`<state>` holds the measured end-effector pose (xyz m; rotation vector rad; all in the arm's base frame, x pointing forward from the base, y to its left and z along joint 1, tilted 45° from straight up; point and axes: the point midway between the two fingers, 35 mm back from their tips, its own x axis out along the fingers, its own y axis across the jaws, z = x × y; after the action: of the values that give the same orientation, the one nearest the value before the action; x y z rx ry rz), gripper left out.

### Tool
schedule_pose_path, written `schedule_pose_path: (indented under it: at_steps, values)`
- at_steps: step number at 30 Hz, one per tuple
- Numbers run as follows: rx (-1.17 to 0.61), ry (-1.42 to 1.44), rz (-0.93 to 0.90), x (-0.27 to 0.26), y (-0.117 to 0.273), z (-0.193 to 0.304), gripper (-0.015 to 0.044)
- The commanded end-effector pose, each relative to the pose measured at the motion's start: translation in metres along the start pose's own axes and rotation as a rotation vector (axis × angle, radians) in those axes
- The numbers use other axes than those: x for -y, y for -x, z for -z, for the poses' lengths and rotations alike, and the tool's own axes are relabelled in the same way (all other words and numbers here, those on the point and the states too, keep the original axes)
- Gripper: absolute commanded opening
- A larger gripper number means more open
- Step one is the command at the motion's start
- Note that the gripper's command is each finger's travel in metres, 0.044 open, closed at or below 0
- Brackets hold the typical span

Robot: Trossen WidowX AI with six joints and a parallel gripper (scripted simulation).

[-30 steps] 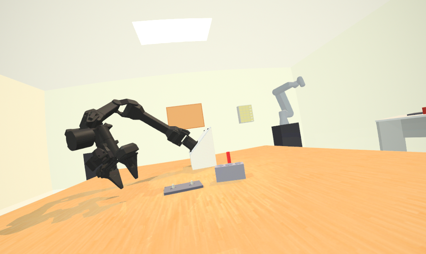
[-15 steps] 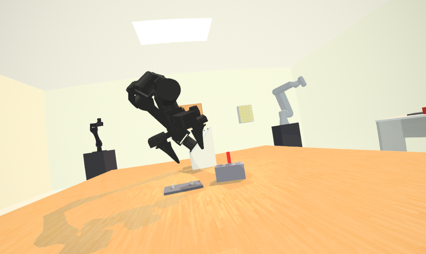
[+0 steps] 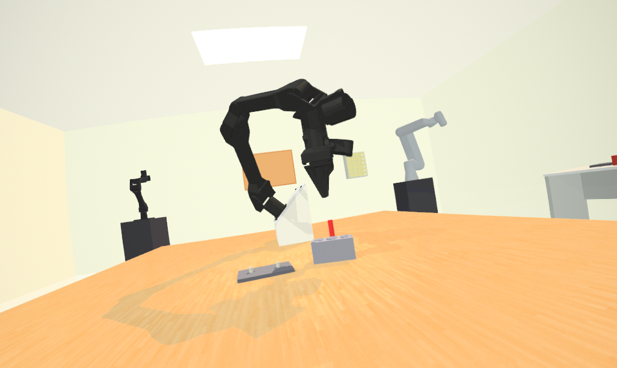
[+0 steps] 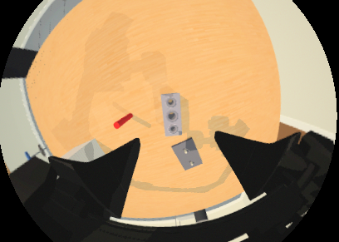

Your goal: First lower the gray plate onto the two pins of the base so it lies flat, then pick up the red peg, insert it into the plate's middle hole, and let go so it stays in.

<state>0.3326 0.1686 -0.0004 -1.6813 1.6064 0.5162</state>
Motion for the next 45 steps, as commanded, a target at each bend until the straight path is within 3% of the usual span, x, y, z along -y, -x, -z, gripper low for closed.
schedule_pose_path:
  at_steps: [1, 4, 8, 45]
  values:
    - [-0.013, 0.026, 0.005, 0.000, -0.002, -0.002, 0.0440]
    - [-0.013, 0.025, 0.005, 0.001, -0.013, -0.002, 0.0440]
    - [-0.016, 0.025, 0.007, 0.001, -0.064, -0.001, 0.0440]
    - [-0.017, 0.024, 0.008, 0.001, -0.119, 0.001, 0.0440]
